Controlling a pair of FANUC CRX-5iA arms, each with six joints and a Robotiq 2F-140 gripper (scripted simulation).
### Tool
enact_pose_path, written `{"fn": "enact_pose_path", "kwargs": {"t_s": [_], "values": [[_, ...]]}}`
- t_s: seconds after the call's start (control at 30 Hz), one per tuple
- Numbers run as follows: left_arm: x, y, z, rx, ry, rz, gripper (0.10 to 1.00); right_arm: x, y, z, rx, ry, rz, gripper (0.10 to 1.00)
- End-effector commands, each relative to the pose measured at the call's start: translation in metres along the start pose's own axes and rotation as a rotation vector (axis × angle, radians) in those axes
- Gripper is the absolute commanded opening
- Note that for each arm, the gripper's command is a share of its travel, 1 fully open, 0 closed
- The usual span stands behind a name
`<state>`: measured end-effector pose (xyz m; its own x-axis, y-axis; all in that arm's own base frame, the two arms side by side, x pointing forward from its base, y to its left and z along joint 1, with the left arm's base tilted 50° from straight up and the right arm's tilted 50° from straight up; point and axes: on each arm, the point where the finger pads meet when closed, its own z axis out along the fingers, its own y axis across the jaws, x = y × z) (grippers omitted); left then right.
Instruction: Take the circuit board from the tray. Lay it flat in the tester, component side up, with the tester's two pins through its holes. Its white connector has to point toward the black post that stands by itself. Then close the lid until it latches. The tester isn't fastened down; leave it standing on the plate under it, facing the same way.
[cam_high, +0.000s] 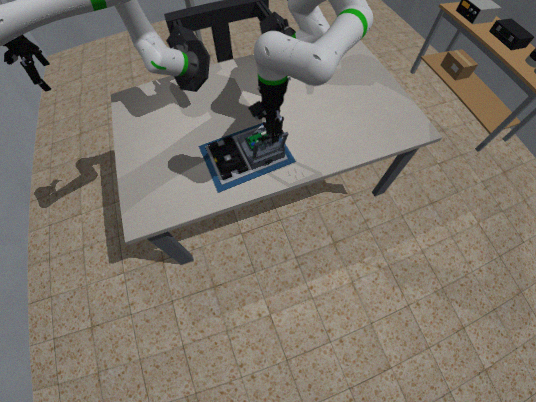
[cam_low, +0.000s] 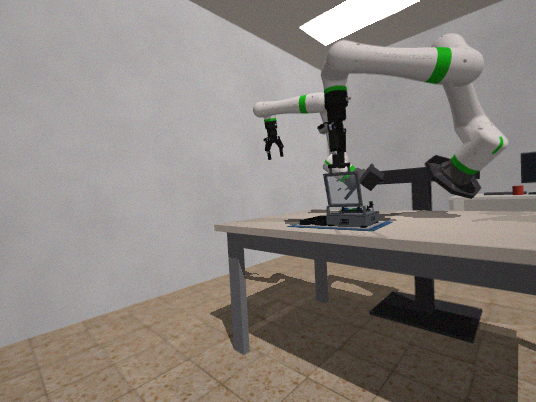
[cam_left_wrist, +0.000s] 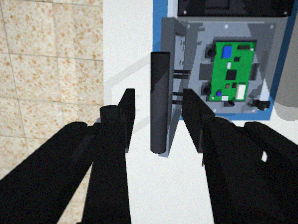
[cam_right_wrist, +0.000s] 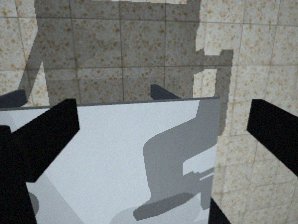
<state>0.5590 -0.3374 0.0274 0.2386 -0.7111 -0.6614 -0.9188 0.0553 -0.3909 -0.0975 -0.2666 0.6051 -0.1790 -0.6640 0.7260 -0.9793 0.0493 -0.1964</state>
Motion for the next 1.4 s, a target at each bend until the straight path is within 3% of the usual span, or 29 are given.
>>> {"fn": "enact_pose_path", "kwargs": {"t_s": [0.0,1.23,1.27,1.37], "values": [[0.0003,-0.0001,-0.001,0.001,0.002,0.0,0.369,0.0004,0.0004,-0.0012,-0.001,0.003,0.0,1.0],[0.0003,-0.0001,-0.0009,0.001,0.002,0.0,0.369,0.0004,0.0004,-0.0012,-0.001,0.003,0.0,1.0],[0.0003,-0.0001,-0.0009,0.001,0.002,0.0,0.19,0.0004,0.0004,-0.0012,-0.001,0.003,0.0,1.0],[0.0003,-0.0001,-0.0009,0.001,0.002,0.0,0.19,0.0004,0.0004,-0.0012,-0.001,0.003,0.0,1.0]]}}
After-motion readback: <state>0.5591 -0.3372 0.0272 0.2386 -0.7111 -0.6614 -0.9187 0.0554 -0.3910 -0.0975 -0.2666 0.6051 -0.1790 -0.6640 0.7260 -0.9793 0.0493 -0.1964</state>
